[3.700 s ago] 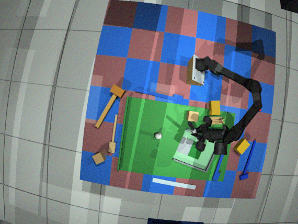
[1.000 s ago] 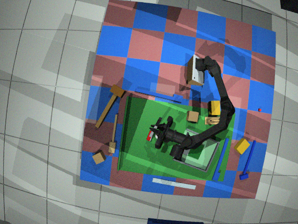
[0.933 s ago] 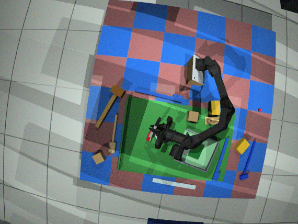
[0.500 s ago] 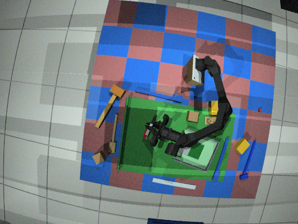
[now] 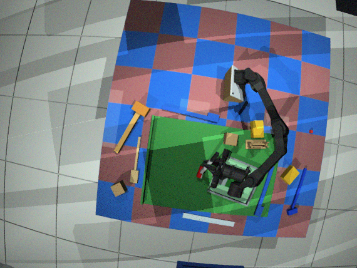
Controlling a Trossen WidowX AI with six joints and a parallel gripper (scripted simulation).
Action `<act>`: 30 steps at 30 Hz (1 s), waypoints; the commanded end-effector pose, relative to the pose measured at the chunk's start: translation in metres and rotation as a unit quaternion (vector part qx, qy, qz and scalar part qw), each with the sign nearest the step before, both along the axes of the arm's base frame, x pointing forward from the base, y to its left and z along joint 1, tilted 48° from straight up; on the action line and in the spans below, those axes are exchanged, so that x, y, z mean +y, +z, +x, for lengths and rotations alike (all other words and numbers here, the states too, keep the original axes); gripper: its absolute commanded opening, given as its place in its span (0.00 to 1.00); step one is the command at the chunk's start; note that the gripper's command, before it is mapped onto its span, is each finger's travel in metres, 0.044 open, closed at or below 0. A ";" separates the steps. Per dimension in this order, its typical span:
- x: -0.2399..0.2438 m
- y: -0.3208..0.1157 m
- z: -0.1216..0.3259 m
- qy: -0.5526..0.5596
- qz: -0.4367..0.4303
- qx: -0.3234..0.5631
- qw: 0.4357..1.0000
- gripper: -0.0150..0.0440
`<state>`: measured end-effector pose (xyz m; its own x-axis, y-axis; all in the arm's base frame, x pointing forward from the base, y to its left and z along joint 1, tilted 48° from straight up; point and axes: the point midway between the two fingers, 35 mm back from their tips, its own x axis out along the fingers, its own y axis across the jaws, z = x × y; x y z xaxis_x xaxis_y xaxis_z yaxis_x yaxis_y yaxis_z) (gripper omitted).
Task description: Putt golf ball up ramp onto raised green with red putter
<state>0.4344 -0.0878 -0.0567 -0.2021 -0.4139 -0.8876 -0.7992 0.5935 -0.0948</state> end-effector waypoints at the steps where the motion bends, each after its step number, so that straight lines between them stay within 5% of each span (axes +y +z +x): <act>1: -0.017 0.005 -0.006 -0.014 -0.001 0.010 1.000 0.25; 8: -0.050 0.035 -0.008 -0.015 -0.002 0.010 1.000 0.25; 30: -0.049 0.027 -0.010 -0.023 0.001 0.013 1.000 0.25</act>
